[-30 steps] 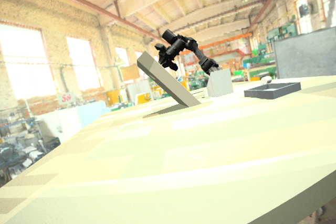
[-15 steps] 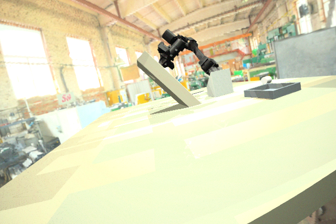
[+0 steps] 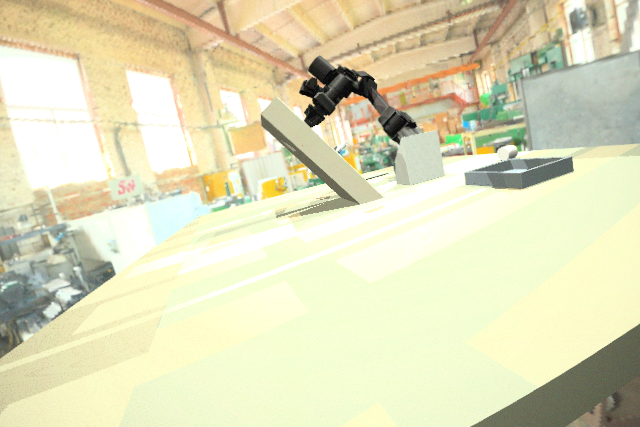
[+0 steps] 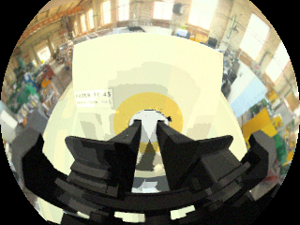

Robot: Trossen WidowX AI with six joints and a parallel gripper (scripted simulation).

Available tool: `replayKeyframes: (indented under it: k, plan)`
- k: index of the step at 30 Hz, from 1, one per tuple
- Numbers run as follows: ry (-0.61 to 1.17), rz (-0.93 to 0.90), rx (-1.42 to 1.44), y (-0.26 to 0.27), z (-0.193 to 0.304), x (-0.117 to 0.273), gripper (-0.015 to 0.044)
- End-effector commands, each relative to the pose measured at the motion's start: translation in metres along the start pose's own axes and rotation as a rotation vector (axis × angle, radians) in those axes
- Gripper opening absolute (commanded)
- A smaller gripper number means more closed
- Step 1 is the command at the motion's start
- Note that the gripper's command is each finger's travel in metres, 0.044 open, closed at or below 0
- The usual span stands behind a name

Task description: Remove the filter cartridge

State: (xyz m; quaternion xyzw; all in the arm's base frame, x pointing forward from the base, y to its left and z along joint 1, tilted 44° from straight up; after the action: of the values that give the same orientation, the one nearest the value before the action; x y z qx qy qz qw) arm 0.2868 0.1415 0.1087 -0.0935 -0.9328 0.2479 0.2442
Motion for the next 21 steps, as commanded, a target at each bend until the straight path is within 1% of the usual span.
replayKeyframes:
  k: [1, 16, 21]
  plan:
    - [0.005, -0.005, 0.136, -0.0002, 0.0006, -0.0029, 0.0000]
    - [0.004, -0.006, 0.644, -0.0002, 0.0005, -0.0026, 0.0000]
    - [0.006, -0.008, 0.592, 0.0006, 0.0006, -0.0003, 0.0000]
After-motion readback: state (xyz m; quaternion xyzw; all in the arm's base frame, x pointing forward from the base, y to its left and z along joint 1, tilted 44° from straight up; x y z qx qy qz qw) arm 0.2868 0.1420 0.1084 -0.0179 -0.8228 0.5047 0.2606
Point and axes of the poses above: the point midway between the two fingers, 35 mm back from their tips, its own x axis back along the fingers, its own y axis across the jaws, z = x × y, the point moved 3 cm from there along x, back along the fingers, and after that the axes turned 15 degrees about -x, right-handed, at the moved point
